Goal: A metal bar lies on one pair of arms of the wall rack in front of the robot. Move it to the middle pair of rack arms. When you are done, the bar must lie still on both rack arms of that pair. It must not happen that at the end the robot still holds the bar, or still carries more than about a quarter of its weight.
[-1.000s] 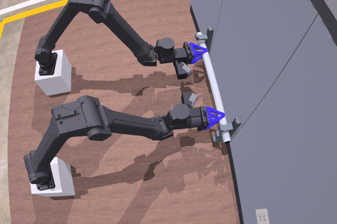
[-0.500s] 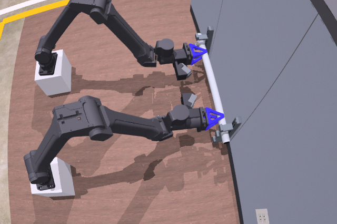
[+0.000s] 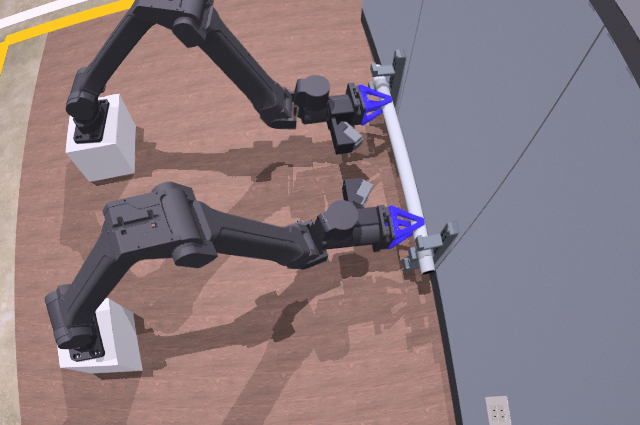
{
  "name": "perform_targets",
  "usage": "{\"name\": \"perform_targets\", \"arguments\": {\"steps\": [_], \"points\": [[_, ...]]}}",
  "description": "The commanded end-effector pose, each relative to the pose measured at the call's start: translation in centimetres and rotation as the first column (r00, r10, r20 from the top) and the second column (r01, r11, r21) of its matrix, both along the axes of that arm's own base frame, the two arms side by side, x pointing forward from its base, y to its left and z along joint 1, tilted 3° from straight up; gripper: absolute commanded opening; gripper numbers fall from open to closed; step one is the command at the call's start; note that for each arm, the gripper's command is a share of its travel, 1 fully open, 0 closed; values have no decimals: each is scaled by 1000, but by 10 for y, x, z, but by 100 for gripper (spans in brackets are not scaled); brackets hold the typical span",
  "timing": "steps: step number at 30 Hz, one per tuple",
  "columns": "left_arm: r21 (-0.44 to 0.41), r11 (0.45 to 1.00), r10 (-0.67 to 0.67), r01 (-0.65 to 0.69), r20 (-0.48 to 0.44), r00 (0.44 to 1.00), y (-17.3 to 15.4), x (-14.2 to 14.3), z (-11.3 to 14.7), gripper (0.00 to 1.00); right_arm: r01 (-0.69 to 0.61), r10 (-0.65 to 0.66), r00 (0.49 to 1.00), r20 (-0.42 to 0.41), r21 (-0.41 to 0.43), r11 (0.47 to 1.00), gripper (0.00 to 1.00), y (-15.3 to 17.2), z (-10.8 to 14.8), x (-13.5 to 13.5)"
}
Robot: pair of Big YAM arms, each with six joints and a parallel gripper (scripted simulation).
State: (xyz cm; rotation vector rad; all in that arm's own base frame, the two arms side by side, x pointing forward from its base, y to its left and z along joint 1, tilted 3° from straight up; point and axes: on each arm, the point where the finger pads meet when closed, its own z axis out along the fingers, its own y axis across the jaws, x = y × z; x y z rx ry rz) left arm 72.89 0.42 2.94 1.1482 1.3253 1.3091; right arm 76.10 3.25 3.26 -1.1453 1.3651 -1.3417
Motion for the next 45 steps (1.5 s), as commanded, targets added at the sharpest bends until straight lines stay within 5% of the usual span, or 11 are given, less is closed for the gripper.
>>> {"name": "perform_targets", "arguments": {"steps": [1,45], "points": [[6,1000,-26,25,107,994,-17,12,43,0,-22,21,996,86,7,1000,0,9,28,13],[6,1000,-26,25,107,994,-16,15,19,0,-22,21,996,86,7,1000,0,9,-2,17]]}}
